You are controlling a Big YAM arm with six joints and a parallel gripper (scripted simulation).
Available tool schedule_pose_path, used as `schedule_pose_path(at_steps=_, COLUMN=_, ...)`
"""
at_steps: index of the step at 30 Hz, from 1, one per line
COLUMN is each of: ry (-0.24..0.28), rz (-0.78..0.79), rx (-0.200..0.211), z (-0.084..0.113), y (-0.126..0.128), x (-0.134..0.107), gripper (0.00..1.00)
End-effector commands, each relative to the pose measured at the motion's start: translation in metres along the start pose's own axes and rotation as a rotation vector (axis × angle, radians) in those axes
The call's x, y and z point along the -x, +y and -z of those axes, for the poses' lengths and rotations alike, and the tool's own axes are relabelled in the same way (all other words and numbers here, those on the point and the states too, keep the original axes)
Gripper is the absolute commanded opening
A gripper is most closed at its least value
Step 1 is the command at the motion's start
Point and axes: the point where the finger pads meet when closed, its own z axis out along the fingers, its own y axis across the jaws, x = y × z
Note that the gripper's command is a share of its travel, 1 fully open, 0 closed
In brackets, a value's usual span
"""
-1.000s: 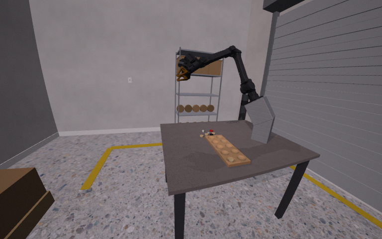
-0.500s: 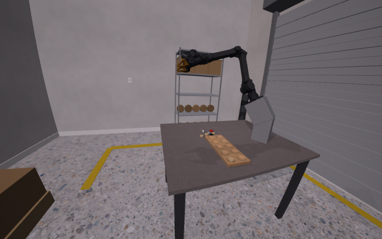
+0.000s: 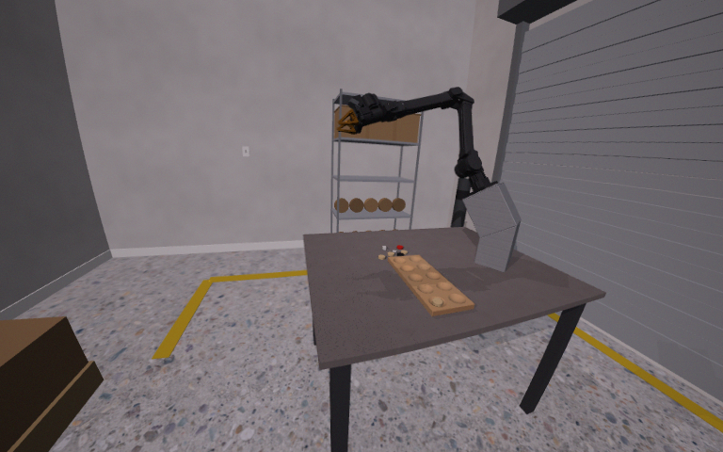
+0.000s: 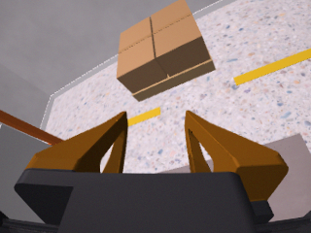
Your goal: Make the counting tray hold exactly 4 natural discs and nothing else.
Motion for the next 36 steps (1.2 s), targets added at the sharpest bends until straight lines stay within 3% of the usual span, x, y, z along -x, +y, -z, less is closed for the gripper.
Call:
schedule_pose_path(at_steps=1, ry=0.143, rz=0.058, rx=-0.059, z=-0.028, y=-0.019, x=-0.067, gripper=0.45)
schedule_pose_path(at_steps=4, ry=0.139, rz=0.058, rx=-0.059, z=-0.028, y=-0.019, x=-0.066, gripper=0.45)
schedule_pose_path(at_steps=5, ry=0.238, rz=0.082, rx=-0.106, z=-0.038, y=-0.034, x=-0.113, gripper=0.45)
schedule_pose_path(at_steps=7, ry=0.238, rz=0.082, rx=-0.106, z=-0.038, y=-0.034, x=-0.113, gripper=0.45)
schedule_pose_path(at_steps=8, ry=0.331, rz=0.107, rx=-0.149, z=-0.043, y=-0.048, x=-0.157, gripper=0.45)
schedule_pose_path(at_steps=10, ry=0.315, rz=0.106, rx=-0.15, z=-0.045, y=-0.048, x=-0.153, gripper=0.45)
schedule_pose_path(at_steps=11, ry=0.421, rz=0.132, rx=-0.187, z=-0.045, y=-0.062, x=-0.199, gripper=0.45)
schedule_pose_path(at_steps=13, ry=0.421, rz=0.132, rx=-0.187, z=-0.045, y=-0.062, x=-0.199, gripper=0.45)
schedule_pose_path(at_steps=14, ry=0.507, rz=0.157, rx=-0.221, z=-0.043, y=-0.075, x=-0.238, gripper=0.45)
schedule_pose_path(at_steps=16, ry=0.499, rz=0.156, rx=-0.222, z=-0.044, y=-0.075, x=-0.236, gripper=0.45)
schedule_pose_path(at_steps=17, ry=0.59, rz=0.181, rx=-0.252, z=-0.038, y=-0.087, x=-0.274, gripper=0.45)
schedule_pose_path(at_steps=19, ry=0.586, rz=0.181, rx=-0.252, z=-0.038, y=-0.087, x=-0.274, gripper=0.45)
schedule_pose_path(at_steps=20, ry=0.667, rz=0.204, rx=-0.278, z=-0.031, y=-0.098, x=-0.307, gripper=0.45)
schedule_pose_path(at_steps=21, ry=0.667, rz=0.204, rx=-0.278, z=-0.031, y=-0.098, x=-0.307, gripper=0.45)
schedule_pose_path(at_steps=22, ry=0.74, rz=0.227, rx=-0.301, z=-0.022, y=-0.108, x=-0.337, gripper=0.45)
schedule_pose_path(at_steps=24, ry=0.74, rz=0.227, rx=-0.301, z=-0.022, y=-0.108, x=-0.337, gripper=0.45)
schedule_pose_path(at_steps=25, ry=0.808, rz=0.248, rx=-0.32, z=-0.012, y=-0.117, x=-0.364, gripper=0.45)
schedule_pose_path(at_steps=26, ry=0.797, rz=0.247, rx=-0.321, z=-0.014, y=-0.117, x=-0.362, gripper=0.45)
schedule_pose_path(at_steps=27, ry=0.87, rz=0.268, rx=-0.336, z=-0.002, y=-0.124, x=-0.388, gripper=0.45)
schedule_pose_path(at_steps=28, ry=0.87, rz=0.268, rx=-0.336, z=-0.002, y=-0.124, x=-0.388, gripper=0.45)
schedule_pose_path(at_steps=29, ry=0.926, rz=0.286, rx=-0.349, z=0.008, y=-0.131, x=-0.409, gripper=0.45)
schedule_pose_path(at_steps=30, ry=0.926, rz=0.286, rx=-0.349, z=0.008, y=-0.131, x=-0.409, gripper=0.45)
schedule_pose_path(at_steps=33, ry=1.061, rz=0.33, rx=-0.375, z=0.036, y=-0.145, x=-0.455, gripper=0.45)
schedule_pose_path(at_steps=36, ry=1.145, rz=0.358, rx=-0.387, z=0.056, y=-0.152, x=-0.481, gripper=0.45)
